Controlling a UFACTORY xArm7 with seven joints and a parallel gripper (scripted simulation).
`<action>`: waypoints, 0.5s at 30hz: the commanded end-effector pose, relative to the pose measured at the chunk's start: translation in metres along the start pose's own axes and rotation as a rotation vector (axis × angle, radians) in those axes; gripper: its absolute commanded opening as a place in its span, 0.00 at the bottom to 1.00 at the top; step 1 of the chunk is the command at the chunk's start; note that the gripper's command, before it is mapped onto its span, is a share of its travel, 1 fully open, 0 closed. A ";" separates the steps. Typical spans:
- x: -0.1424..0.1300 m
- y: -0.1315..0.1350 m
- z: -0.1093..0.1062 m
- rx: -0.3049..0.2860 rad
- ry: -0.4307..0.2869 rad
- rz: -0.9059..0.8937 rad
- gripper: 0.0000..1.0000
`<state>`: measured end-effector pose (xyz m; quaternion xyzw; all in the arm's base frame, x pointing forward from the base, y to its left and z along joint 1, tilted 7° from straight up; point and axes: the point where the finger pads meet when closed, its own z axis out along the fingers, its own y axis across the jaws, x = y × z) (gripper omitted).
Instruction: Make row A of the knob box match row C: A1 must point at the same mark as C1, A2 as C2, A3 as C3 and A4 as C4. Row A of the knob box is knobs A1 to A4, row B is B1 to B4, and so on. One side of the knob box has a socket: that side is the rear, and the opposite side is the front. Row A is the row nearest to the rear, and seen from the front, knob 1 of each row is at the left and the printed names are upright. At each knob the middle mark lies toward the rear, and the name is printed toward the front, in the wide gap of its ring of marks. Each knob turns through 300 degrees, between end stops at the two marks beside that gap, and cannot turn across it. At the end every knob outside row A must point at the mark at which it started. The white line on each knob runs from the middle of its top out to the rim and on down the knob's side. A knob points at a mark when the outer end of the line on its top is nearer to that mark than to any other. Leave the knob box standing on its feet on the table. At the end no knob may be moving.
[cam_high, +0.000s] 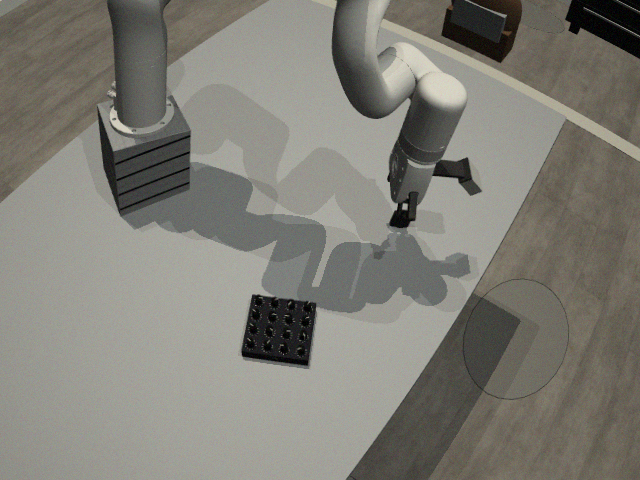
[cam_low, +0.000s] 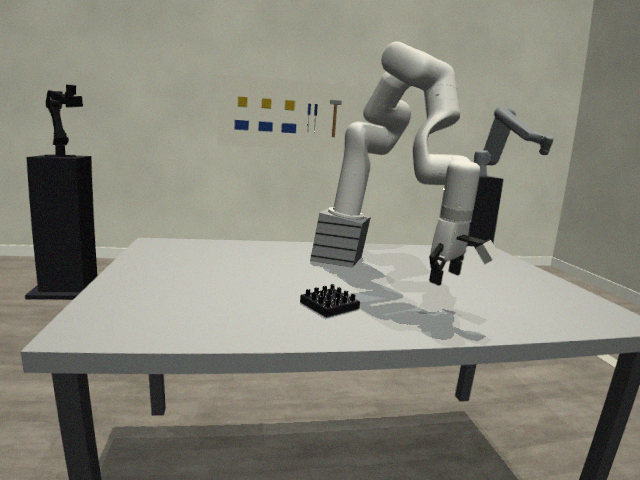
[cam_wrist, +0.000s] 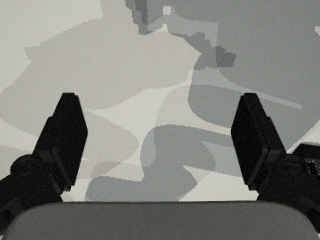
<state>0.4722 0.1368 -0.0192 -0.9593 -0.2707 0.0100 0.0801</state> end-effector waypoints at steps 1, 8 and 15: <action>0.002 0.000 -0.002 -0.001 0.005 -0.002 1.00; -0.011 0.024 0.001 0.000 0.014 0.008 1.00; -0.021 0.040 0.002 -0.001 0.020 0.014 1.00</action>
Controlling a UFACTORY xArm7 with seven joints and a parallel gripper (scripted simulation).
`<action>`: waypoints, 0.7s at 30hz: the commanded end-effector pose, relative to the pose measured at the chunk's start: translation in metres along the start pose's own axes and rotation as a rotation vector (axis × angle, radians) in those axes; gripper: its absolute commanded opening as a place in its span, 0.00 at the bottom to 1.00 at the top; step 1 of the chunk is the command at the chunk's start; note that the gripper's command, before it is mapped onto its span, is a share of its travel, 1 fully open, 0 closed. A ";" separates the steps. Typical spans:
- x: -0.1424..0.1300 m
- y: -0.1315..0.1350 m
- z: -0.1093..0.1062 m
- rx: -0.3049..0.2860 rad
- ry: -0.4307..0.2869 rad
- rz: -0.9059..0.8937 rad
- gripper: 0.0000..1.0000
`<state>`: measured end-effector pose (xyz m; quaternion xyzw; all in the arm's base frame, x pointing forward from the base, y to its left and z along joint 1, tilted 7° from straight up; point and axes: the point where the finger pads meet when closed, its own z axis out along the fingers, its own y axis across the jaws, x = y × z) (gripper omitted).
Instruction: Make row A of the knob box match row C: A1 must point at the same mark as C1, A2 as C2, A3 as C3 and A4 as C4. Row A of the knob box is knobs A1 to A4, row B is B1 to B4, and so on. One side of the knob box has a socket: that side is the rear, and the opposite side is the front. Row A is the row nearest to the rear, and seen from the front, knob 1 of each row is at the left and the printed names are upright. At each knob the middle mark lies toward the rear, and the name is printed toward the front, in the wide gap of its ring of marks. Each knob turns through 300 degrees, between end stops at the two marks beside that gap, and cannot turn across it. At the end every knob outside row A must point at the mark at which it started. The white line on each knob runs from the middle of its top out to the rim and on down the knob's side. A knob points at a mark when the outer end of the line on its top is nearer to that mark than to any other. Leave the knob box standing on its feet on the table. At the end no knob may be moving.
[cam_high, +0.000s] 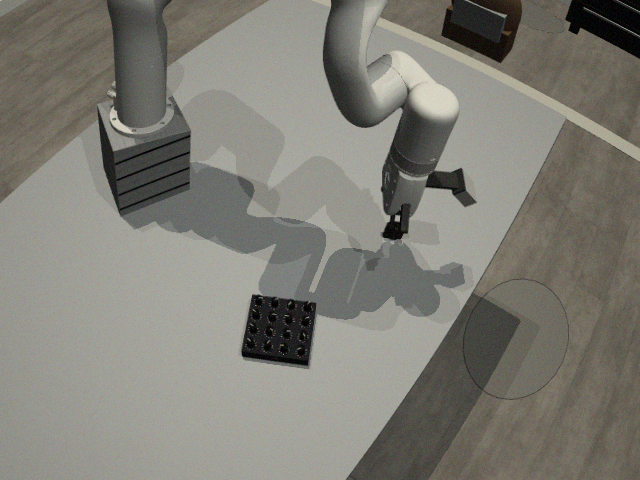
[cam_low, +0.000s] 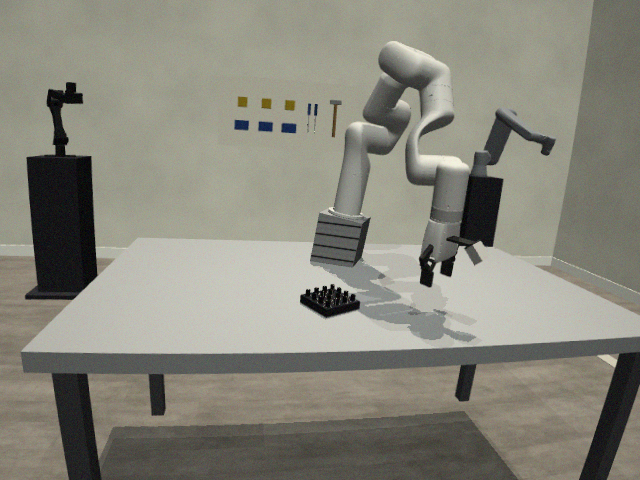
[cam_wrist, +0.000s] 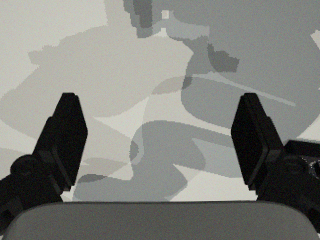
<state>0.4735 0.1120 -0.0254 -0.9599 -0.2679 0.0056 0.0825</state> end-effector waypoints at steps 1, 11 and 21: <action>-0.012 0.024 0.000 -0.004 0.013 0.012 1.00; -0.012 0.024 0.000 -0.004 0.013 0.012 1.00; -0.026 0.046 0.001 -0.007 0.022 0.021 1.00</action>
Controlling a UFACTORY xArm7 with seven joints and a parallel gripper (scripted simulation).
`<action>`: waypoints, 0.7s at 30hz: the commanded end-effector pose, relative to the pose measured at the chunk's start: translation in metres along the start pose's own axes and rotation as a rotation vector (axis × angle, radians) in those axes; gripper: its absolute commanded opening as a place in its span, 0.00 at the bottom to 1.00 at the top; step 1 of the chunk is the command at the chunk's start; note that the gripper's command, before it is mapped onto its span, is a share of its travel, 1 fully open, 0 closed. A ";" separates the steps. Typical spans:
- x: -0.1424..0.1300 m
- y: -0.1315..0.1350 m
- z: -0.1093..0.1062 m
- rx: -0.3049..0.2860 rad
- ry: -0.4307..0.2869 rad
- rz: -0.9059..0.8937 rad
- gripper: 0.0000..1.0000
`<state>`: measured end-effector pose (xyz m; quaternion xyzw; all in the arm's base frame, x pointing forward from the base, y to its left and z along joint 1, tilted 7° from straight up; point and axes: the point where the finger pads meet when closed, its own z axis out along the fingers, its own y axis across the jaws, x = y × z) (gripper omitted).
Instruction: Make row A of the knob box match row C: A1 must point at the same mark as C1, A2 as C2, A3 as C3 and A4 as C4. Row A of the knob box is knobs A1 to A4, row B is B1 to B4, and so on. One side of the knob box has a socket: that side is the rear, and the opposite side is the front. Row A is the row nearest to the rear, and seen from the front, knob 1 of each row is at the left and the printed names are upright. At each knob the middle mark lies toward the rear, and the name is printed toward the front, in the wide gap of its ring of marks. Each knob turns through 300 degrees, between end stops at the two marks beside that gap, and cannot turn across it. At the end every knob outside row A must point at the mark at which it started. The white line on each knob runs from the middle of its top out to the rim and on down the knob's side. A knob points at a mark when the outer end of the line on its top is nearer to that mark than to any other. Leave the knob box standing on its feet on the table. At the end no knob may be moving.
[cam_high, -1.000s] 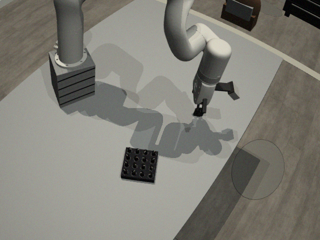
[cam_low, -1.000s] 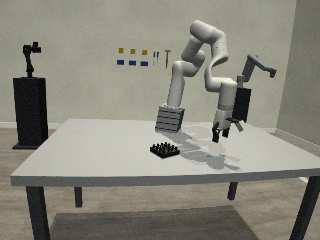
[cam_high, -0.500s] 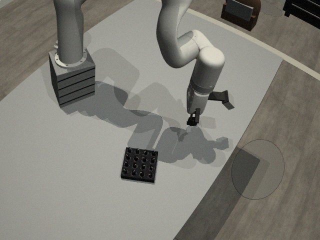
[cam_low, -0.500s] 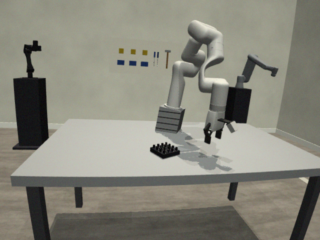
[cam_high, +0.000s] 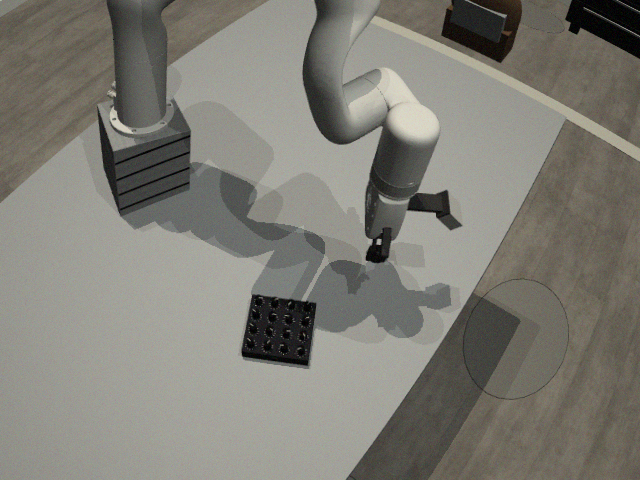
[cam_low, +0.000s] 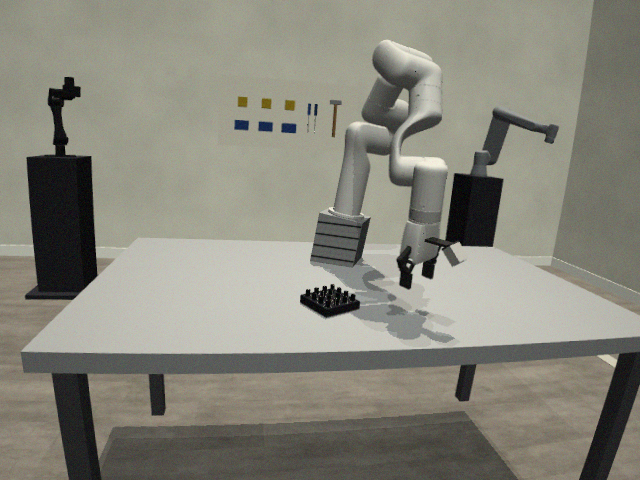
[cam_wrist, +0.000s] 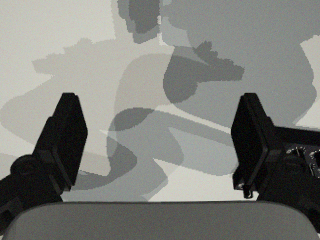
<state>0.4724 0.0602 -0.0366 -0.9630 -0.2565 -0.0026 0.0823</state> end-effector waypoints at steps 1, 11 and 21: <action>0.002 0.001 -0.002 -0.002 0.004 -0.001 1.00; -0.012 0.021 -0.001 -0.006 0.013 0.007 1.00; -0.026 0.039 0.000 -0.012 0.022 0.016 1.00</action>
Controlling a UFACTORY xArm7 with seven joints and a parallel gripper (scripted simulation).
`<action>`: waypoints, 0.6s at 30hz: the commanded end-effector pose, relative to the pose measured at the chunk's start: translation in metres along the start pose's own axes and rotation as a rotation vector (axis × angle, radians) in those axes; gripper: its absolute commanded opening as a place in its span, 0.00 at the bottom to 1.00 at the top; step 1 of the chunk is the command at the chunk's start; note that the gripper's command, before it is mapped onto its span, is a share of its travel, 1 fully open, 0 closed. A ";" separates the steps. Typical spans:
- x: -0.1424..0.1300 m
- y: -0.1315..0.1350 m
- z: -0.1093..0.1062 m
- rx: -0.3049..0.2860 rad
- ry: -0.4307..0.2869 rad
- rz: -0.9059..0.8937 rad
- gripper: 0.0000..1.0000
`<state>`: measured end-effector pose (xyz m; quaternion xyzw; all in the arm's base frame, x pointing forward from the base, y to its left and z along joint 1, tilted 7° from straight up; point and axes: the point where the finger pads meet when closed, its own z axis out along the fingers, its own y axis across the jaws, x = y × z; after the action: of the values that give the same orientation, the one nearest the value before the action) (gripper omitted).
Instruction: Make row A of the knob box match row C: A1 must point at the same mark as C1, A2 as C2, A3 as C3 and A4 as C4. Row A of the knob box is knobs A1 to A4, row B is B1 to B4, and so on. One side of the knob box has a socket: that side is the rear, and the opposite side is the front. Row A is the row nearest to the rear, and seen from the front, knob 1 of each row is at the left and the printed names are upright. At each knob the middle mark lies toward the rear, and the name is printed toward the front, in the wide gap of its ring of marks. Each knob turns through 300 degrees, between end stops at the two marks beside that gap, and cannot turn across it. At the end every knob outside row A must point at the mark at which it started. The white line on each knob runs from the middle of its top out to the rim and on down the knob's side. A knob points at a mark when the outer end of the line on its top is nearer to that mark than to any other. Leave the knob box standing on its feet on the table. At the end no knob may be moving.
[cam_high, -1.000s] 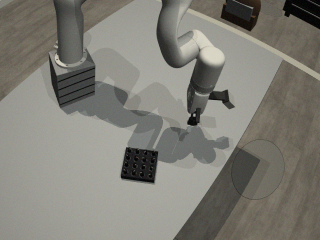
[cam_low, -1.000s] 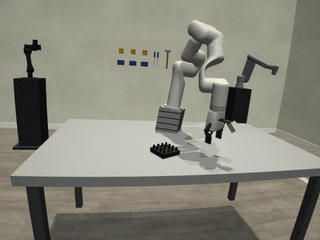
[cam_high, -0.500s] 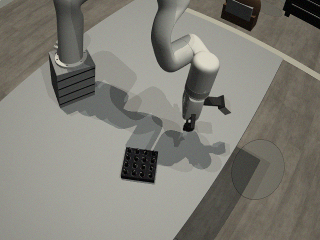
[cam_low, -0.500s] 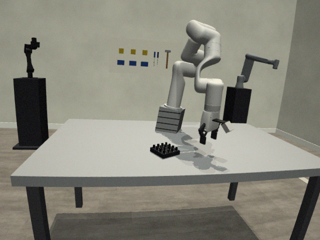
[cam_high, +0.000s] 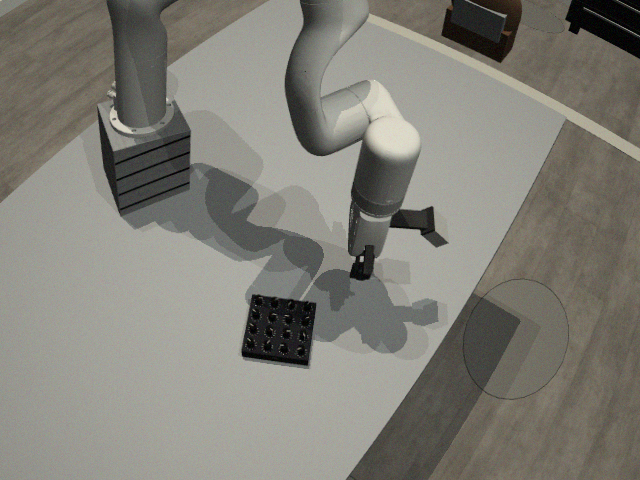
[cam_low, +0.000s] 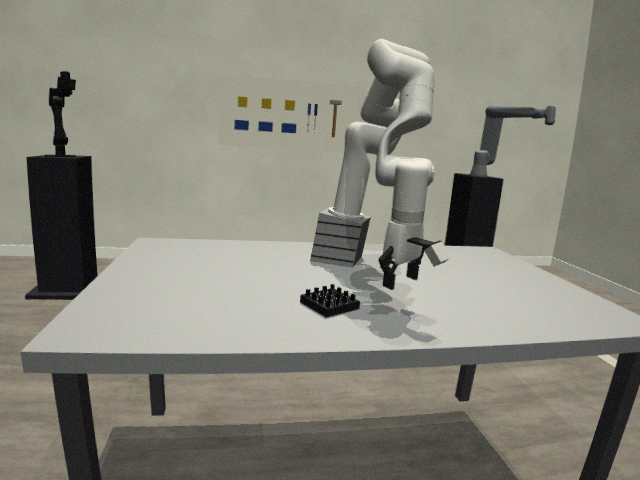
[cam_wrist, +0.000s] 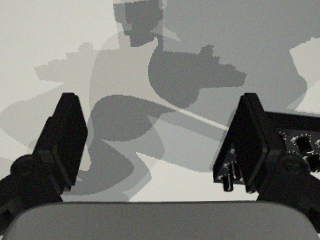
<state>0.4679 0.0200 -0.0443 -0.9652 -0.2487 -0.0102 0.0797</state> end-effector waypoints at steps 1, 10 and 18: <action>-0.002 0.006 -0.001 -0.003 0.007 0.001 1.00; -0.015 0.023 -0.001 -0.010 0.015 0.009 1.00; -0.015 0.023 -0.001 -0.010 0.015 0.009 1.00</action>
<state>0.4640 -0.0057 -0.0489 -0.9664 -0.2446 -0.0166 0.0777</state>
